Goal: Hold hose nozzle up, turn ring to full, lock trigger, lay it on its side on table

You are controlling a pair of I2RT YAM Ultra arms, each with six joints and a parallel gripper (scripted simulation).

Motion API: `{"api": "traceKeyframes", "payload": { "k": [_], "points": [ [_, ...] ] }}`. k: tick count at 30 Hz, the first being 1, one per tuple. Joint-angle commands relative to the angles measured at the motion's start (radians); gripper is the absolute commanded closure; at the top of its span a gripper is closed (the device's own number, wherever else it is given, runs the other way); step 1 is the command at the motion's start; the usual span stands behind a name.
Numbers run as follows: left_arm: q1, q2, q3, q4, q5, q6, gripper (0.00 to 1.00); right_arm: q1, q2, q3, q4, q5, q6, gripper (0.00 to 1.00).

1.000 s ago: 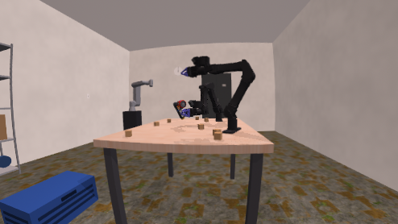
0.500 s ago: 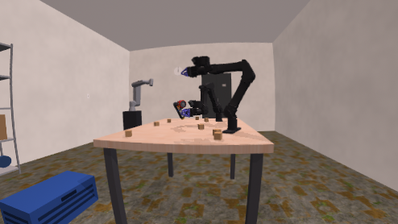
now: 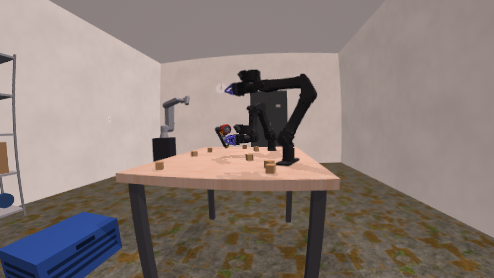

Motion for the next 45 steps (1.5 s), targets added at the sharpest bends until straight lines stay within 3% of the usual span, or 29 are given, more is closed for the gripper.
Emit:
{"api": "traceKeyframes", "payload": {
  "k": [1,45],
  "points": [
    [0.008,0.008,0.033,0.007,0.007,0.005,0.63,-0.012,-0.012,0.031,0.108,0.000,0.005,0.65],
    [0.008,0.008,0.033,0.007,0.007,0.005,0.63,0.004,-0.015,0.031,0.109,0.001,0.008,0.65]
  ]
}}
